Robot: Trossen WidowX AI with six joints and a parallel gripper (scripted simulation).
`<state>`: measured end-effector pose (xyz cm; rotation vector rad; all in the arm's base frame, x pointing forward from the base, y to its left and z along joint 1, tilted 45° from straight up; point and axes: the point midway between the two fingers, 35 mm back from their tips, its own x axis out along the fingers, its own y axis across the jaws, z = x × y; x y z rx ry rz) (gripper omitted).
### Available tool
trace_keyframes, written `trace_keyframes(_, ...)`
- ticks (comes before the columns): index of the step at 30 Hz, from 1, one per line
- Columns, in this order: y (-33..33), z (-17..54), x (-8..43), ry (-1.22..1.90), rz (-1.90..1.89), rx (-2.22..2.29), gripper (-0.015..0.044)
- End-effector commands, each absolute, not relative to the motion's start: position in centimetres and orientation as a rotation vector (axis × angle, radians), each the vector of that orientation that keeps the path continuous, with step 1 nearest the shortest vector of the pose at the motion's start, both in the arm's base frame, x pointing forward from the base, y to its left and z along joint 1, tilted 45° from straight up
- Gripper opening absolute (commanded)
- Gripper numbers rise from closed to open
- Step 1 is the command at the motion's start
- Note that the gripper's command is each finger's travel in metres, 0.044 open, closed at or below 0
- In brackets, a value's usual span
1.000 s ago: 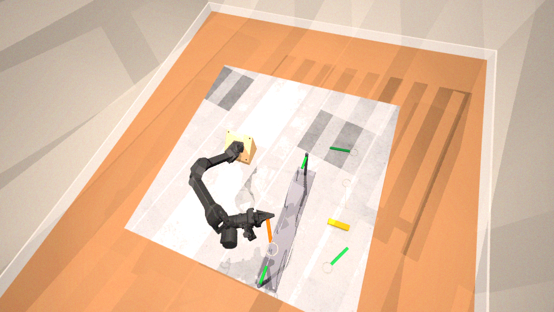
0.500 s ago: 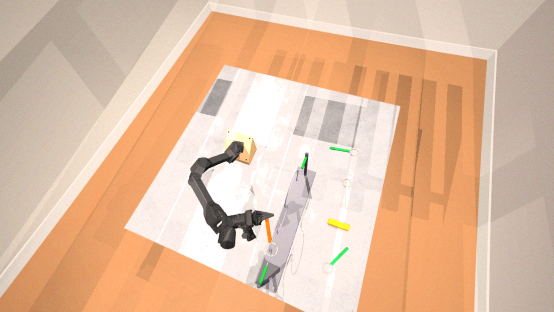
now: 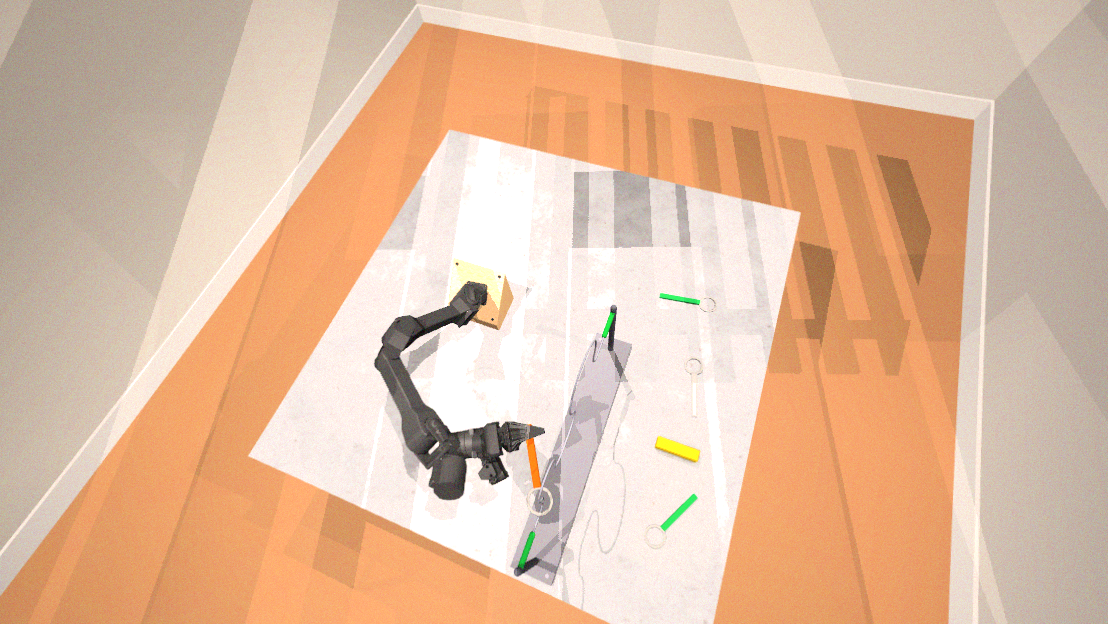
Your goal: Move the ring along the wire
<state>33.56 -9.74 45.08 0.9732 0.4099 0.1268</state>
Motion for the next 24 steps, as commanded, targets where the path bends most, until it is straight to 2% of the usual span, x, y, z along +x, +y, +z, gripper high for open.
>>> trace_keyframes(1, -9.8, 45.2, 33.7, 0.416, 0.117, 0.942, -0.015)
trace_keyframes(24, -11.8, 43.4, 33.5, 0.464, -0.023, 0.503, -0.015)
